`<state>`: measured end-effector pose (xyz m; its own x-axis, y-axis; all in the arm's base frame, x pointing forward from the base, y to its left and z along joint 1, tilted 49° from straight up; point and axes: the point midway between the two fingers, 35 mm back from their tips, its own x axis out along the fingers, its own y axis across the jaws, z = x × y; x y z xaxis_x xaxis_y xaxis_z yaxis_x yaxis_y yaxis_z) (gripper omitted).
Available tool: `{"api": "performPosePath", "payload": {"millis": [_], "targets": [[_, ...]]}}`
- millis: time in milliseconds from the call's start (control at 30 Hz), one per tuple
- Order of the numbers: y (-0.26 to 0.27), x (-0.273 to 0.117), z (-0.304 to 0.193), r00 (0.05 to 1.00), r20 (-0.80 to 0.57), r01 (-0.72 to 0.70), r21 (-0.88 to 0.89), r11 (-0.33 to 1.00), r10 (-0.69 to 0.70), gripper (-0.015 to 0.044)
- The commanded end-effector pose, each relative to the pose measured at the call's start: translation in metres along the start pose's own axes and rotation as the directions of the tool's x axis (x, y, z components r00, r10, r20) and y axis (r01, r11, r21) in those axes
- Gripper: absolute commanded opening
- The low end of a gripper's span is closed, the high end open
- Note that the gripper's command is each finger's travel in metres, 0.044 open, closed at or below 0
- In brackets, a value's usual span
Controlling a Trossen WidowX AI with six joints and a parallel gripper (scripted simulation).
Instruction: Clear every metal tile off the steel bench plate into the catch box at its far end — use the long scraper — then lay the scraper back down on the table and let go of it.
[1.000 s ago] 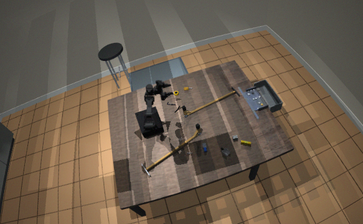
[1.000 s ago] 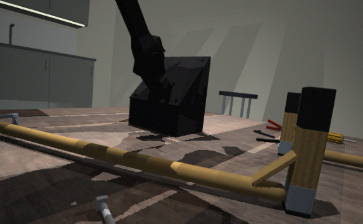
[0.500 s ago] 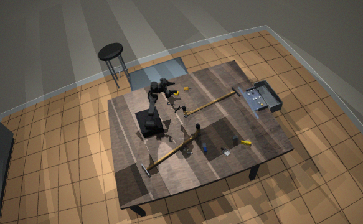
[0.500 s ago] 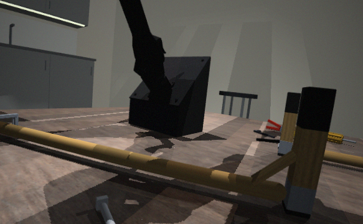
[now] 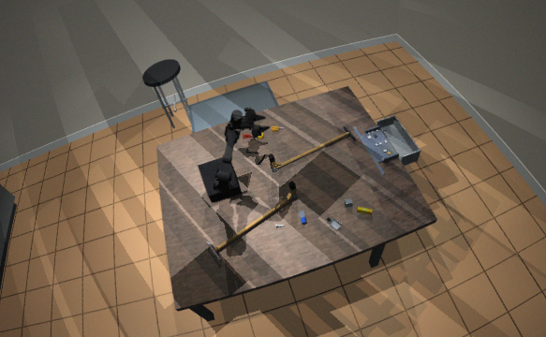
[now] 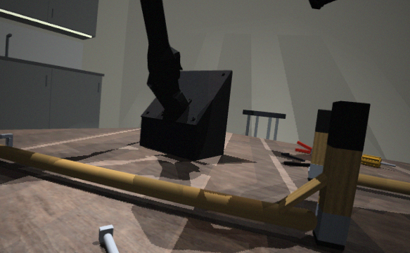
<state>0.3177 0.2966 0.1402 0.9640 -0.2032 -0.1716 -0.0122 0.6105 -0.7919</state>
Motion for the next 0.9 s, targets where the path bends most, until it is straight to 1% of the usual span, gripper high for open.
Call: {"api": "performPosePath", "payload": {"millis": [0,433,867], "targets": [[0.009,0.016,-0.001,0.999,-0.030,-0.015,-0.029,0.999,0.014,0.0440],[0.025,0.064,-0.007,0.991,-0.127,-0.057,-0.098,0.993,0.044,0.0440],[0.038,0.112,-0.024,0.968,-0.237,-0.115,-0.149,0.982,0.077,0.0440]]}}
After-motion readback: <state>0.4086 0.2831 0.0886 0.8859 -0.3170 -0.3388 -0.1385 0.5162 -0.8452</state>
